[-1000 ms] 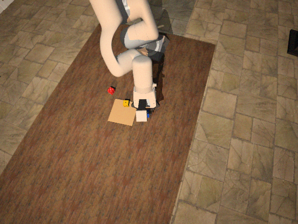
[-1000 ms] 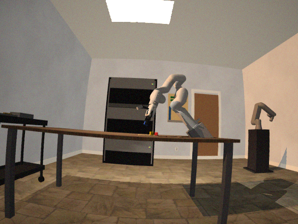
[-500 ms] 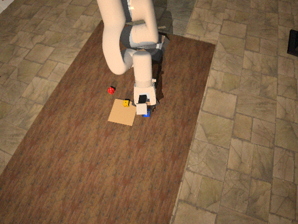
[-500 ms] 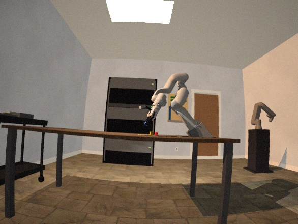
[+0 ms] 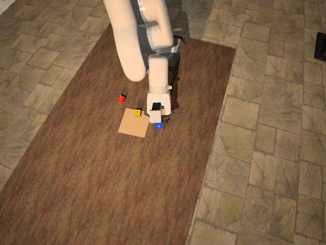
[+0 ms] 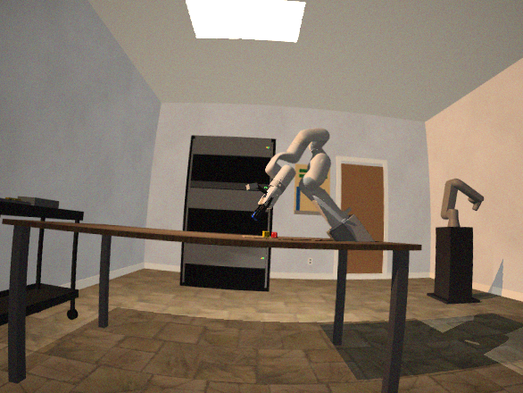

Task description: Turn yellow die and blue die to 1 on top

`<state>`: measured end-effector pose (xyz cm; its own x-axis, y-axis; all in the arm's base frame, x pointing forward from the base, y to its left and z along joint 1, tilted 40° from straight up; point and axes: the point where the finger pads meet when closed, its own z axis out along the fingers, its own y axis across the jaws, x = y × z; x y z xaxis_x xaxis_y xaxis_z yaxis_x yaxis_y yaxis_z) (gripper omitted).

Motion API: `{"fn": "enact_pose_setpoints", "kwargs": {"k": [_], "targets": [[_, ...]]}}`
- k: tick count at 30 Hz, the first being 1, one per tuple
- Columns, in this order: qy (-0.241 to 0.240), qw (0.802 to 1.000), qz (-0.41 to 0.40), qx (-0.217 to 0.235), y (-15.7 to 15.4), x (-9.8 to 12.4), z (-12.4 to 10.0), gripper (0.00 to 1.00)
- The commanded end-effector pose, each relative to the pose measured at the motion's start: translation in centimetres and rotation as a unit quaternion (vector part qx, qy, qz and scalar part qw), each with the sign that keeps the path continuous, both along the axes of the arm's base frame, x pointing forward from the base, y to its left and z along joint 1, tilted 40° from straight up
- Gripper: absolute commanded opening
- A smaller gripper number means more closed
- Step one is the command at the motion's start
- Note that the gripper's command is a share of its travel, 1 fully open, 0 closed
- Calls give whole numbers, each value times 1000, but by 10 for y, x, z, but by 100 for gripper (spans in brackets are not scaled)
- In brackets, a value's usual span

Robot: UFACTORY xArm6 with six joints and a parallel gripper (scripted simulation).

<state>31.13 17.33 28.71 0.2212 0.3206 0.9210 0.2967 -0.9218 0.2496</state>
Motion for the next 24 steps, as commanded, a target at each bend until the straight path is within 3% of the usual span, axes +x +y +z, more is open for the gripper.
{"fn": "enact_pose_setpoints", "kwargs": {"k": [1,7,20,24], "targets": [[-79,996,18,32,0,0,-2,27],[-95,994,25,38,1,0,-1,27],[-201,976,50,71,-1,1,-2,27],[-212,973,54,75,-1,0,-2,27]]}}
